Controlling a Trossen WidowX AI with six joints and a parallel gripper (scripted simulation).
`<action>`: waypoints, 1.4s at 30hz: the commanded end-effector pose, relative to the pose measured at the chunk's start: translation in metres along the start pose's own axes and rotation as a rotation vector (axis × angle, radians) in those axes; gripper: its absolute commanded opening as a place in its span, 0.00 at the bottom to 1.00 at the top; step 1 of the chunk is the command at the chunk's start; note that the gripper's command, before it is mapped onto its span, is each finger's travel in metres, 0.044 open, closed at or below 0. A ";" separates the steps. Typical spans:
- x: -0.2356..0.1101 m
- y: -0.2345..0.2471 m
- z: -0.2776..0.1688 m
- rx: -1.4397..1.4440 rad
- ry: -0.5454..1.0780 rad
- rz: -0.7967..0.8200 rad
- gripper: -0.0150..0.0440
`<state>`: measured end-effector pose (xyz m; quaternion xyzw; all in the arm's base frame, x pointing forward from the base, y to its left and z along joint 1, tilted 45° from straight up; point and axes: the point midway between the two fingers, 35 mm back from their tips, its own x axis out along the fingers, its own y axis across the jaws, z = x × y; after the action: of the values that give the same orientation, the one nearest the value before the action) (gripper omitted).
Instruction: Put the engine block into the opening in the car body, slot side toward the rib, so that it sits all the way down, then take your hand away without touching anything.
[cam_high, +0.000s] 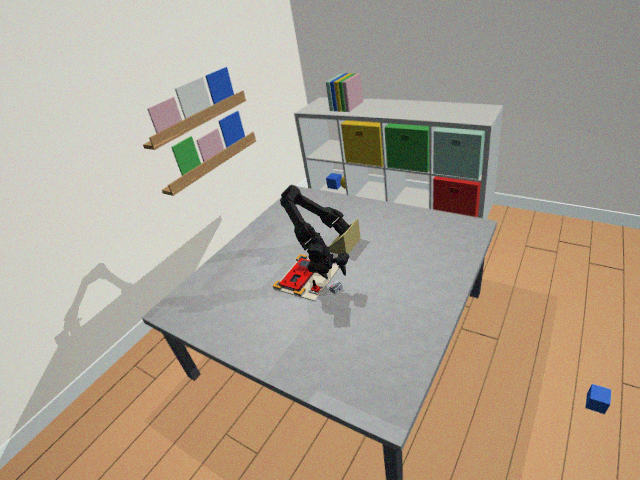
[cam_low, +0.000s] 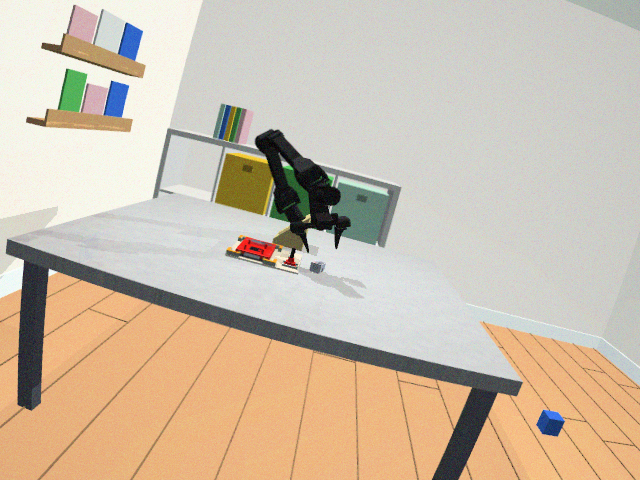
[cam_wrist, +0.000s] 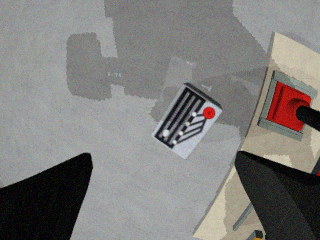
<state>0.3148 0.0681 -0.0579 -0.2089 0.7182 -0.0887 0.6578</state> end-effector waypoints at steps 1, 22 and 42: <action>-0.005 0.002 0.002 0.093 0.010 -0.058 1.00; -0.029 0.013 0.012 0.517 -0.051 -0.333 1.00; 0.027 -0.002 0.013 0.518 -0.052 -0.335 1.00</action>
<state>0.3271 0.0595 -0.0806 -0.1490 0.6107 -0.3710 0.6835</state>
